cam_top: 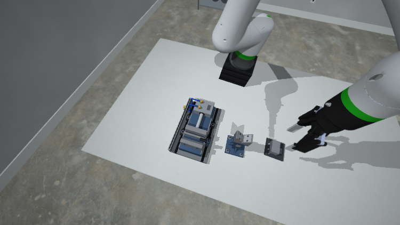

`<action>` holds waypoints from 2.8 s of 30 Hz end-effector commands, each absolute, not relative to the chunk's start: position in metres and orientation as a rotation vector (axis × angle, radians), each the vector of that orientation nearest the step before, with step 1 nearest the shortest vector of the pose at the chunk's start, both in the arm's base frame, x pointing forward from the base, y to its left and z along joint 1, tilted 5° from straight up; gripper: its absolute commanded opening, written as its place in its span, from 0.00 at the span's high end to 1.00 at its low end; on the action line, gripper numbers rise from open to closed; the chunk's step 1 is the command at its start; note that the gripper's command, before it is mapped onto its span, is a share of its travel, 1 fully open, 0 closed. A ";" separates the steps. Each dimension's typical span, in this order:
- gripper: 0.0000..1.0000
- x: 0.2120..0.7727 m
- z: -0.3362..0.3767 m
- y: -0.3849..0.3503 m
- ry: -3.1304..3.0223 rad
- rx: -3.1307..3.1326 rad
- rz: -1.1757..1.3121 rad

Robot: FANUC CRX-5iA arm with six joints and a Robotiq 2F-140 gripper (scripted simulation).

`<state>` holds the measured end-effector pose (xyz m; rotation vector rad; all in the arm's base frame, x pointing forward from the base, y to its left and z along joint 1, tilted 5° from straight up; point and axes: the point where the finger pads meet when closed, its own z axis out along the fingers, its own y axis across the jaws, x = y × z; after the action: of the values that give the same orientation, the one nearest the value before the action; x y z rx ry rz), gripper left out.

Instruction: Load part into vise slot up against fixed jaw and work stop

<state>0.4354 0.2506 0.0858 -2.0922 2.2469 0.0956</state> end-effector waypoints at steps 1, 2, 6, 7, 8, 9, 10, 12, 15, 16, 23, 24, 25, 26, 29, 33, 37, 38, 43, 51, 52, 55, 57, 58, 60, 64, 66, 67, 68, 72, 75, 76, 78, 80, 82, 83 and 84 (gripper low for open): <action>0.49 0.436 0.080 0.251 2.247 -2.092 0.095; 0.49 0.436 0.078 0.252 2.247 -2.092 0.095; 0.49 0.436 0.067 0.253 2.247 -2.092 0.095; 0.49 0.436 0.064 0.253 2.247 -2.092 0.095; 0.49 0.436 0.062 0.253 2.247 -2.092 0.095; 0.49 0.436 0.059 0.253 2.247 -2.092 0.095; 0.49 0.436 0.056 0.254 2.247 -2.092 0.095; 0.49 0.436 0.051 0.254 2.247 -2.092 0.095; 0.49 0.436 0.046 0.255 2.247 -2.092 0.095; 0.49 0.436 0.046 0.255 2.247 -2.092 0.095; 0.49 0.436 0.028 0.256 2.247 -2.092 0.095; 0.49 0.436 0.025 0.257 2.247 -2.092 0.095; 0.49 0.436 0.023 0.257 2.247 -2.092 0.095; 0.49 0.436 0.020 0.257 2.247 -2.092 0.095; 0.49 0.437 0.013 0.258 2.247 -2.092 0.095; 0.49 0.437 0.009 0.258 2.247 -2.092 0.095; 0.49 0.437 0.000 0.259 2.247 -2.092 0.095; 0.49 0.437 -0.002 0.259 2.247 -2.092 0.095; 0.49 0.437 -0.012 0.260 2.247 -2.092 0.095; 0.49 0.437 -0.021 0.261 2.247 -2.092 0.095; 0.49 0.437 -0.022 0.261 2.247 -2.092 0.095; 0.49 0.437 -0.026 0.261 2.247 -2.092 0.095; 0.49 0.437 -0.028 0.262 2.247 -2.092 0.095; 0.49 0.437 -0.029 0.262 2.247 -2.092 0.095; 0.49 0.437 -0.031 0.262 2.247 -2.092 0.095; 0.49 0.437 -0.035 0.262 2.247 -2.092 0.095; 0.49 0.437 -0.035 0.262 2.247 -2.092 0.095; 0.49 0.437 -0.035 0.262 2.247 -2.092 0.095; 0.49 0.437 -0.036 0.262 2.247 -2.092 0.095; 0.49 0.437 -0.038 0.263 2.247 -2.092 0.095; 0.49 0.437 -0.039 0.263 2.247 -2.092 0.095; 0.49 0.437 -0.039 0.263 2.247 -2.092 0.095; 0.49 0.437 -0.040 0.263 2.247 -2.092 0.095; 0.49 0.437 -0.040 0.263 2.247 -2.092 0.095; 0.49 0.437 -0.040 0.263 2.247 -2.092 0.095; 0.49 0.437 -0.040 0.263 2.247 -2.092 0.095; 0.49 0.437 -0.040 0.263 2.247 -2.092 0.095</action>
<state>0.4371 0.2627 -0.0405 -2.0921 2.2468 0.0956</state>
